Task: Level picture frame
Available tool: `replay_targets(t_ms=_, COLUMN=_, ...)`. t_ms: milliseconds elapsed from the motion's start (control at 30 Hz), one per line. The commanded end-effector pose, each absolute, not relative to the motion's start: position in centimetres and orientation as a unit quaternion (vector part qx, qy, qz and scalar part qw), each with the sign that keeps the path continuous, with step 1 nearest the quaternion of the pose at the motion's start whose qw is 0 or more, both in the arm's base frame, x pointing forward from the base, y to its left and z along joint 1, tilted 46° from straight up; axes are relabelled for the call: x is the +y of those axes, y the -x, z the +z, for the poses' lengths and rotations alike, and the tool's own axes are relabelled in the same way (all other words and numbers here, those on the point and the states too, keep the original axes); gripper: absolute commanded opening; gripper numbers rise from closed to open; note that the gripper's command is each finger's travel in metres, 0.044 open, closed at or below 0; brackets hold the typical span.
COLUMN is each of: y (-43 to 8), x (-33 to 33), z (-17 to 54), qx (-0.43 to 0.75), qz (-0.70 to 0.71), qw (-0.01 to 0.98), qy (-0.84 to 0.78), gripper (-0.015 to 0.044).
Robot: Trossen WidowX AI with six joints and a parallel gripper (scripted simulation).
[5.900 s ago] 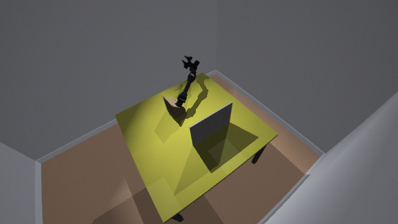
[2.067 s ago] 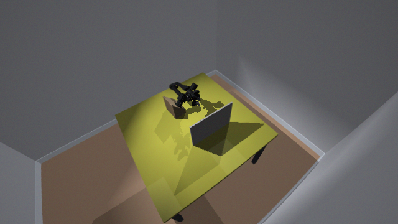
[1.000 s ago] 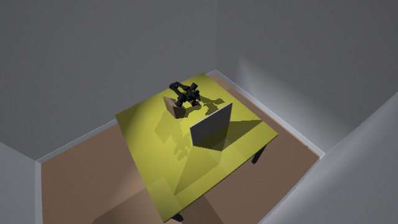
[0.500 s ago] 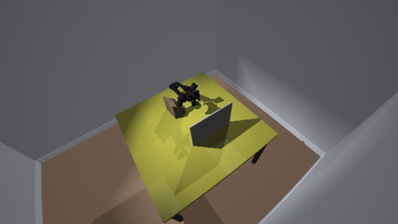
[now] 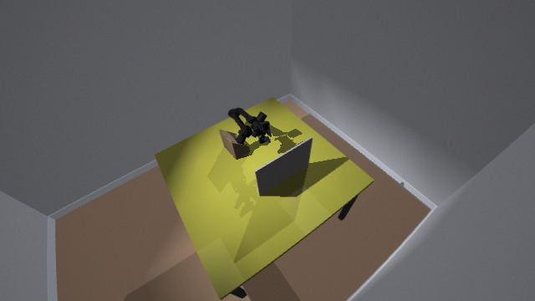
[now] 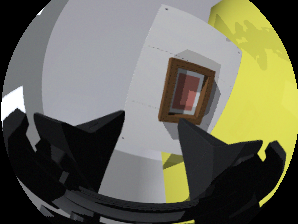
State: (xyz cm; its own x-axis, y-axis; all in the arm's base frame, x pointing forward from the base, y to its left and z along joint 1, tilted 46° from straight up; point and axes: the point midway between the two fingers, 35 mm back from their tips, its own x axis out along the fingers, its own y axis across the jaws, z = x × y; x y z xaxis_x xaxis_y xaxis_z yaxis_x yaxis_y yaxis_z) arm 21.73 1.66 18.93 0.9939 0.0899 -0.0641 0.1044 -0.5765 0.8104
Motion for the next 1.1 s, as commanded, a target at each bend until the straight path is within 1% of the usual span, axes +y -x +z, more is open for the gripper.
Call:
replay_targets(t_ms=0, y=-23.4, x=2.3, z=17.8, qx=0.055, qz=-0.013, qw=0.454, qy=-0.889, gripper=0.026)
replay_targets(t_ms=267, y=-25.5, x=4.4, z=15.8, qx=0.047, qz=-0.003, qw=0.449, qy=-0.892, gripper=0.026)
replay_targets(t_ms=833, y=-25.9, x=4.8, z=15.5, qx=0.046, qz=-0.001, qw=0.448, qy=-0.893, gripper=0.026)
replay_targets(t_ms=1067, y=-28.7, x=5.2, z=16.2, qx=0.046, qz=-0.001, qw=0.448, qy=-0.893, gripper=0.026)
